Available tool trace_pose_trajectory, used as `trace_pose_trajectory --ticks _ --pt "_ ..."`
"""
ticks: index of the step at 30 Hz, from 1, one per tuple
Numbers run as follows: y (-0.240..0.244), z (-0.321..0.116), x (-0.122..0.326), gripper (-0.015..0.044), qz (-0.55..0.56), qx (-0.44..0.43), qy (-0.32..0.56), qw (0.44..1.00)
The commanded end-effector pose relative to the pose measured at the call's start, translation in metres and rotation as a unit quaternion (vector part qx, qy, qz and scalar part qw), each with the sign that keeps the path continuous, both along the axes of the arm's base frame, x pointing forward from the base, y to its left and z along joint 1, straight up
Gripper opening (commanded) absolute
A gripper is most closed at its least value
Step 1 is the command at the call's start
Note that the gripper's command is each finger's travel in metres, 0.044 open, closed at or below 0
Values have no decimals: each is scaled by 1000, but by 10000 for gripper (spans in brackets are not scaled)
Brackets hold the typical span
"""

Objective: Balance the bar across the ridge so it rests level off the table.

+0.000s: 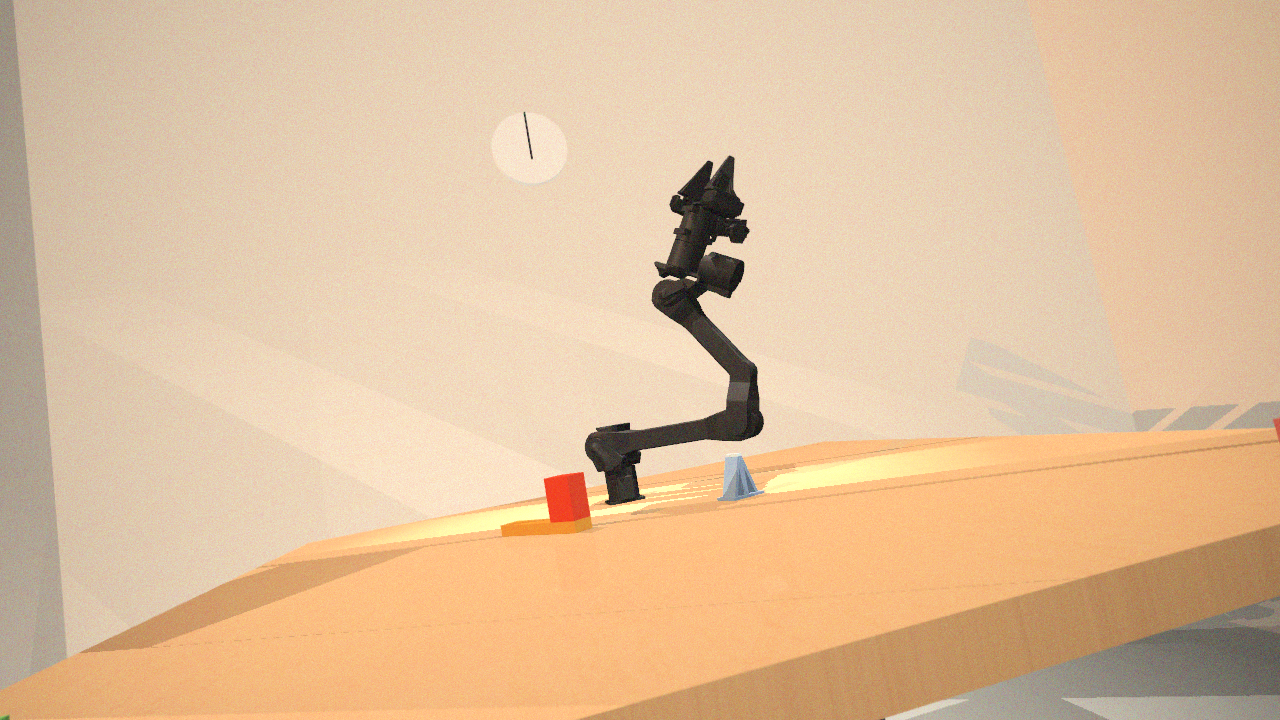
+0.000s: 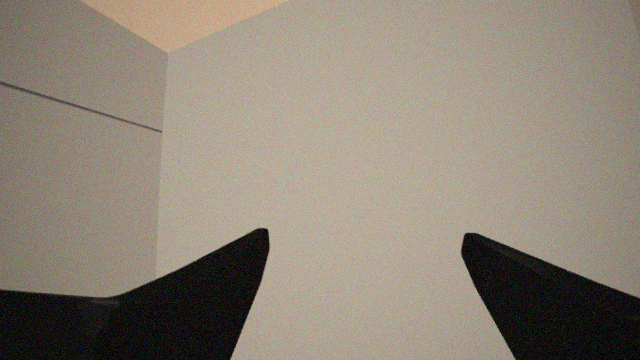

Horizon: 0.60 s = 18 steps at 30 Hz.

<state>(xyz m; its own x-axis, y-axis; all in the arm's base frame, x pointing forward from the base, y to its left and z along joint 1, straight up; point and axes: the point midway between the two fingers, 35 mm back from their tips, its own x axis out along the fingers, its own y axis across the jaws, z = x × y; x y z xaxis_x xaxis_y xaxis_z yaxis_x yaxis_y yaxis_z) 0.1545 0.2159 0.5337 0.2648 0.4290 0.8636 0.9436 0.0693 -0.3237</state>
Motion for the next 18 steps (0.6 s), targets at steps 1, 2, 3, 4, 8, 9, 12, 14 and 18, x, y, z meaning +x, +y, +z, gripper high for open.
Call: trace_pose_trajectory --ticks 1,2,3,4,8,9,12,14,18 --pt "-1 1 -1 374 2 3 -1 1000" --pt "-4 4 -6 347 8 10 -6 1000" --pt "-8 10 -13 321 17 23 -13 999" --pt "-14 16 -22 315 29 39 -21 999" --pt "-41 38 -55 315 77 102 -53 990" --pt "-48 43 -63 315 89 118 -60 987" --pt "-72 55 -85 315 124 164 -82 975" --pt "-89 62 -98 315 147 195 -96 965" --pt "-126 72 -122 315 192 256 -122 939"
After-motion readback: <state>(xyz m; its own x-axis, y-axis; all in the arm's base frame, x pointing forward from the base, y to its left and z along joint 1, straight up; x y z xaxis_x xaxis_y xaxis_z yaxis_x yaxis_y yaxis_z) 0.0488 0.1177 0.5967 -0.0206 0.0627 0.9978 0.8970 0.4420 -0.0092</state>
